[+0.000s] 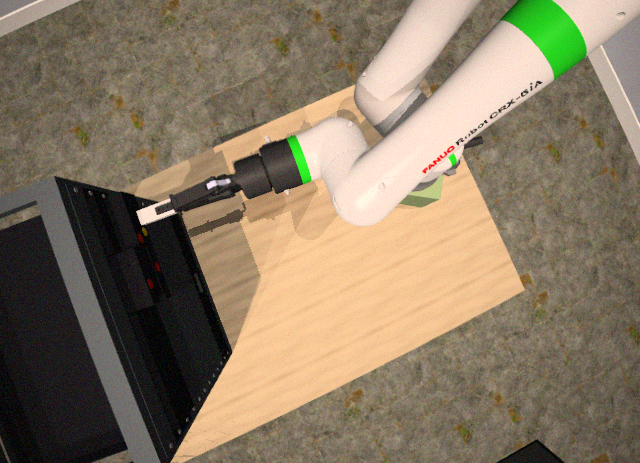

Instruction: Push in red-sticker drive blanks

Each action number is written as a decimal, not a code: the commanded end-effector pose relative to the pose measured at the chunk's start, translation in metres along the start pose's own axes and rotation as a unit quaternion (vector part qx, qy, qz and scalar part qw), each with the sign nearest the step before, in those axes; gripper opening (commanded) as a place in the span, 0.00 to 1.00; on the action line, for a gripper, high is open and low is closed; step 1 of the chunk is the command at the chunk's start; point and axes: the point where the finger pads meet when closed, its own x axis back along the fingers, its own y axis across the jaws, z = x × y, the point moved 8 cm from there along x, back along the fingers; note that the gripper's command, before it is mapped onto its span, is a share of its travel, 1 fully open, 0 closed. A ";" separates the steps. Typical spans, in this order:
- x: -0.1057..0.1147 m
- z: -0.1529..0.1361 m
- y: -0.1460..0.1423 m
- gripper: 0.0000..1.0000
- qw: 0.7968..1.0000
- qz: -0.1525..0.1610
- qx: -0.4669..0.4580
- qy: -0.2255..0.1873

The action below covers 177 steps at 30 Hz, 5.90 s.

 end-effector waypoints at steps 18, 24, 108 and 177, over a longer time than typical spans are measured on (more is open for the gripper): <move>0.012 0.040 -0.015 0.00 1.000 0.000 0.000 0.000; 0.018 0.062 -0.023 0.00 1.000 0.000 0.000 0.000; -0.019 0.104 -0.039 0.00 1.000 0.000 0.000 0.000; -0.045 0.104 -0.040 0.00 1.000 0.000 0.000 0.000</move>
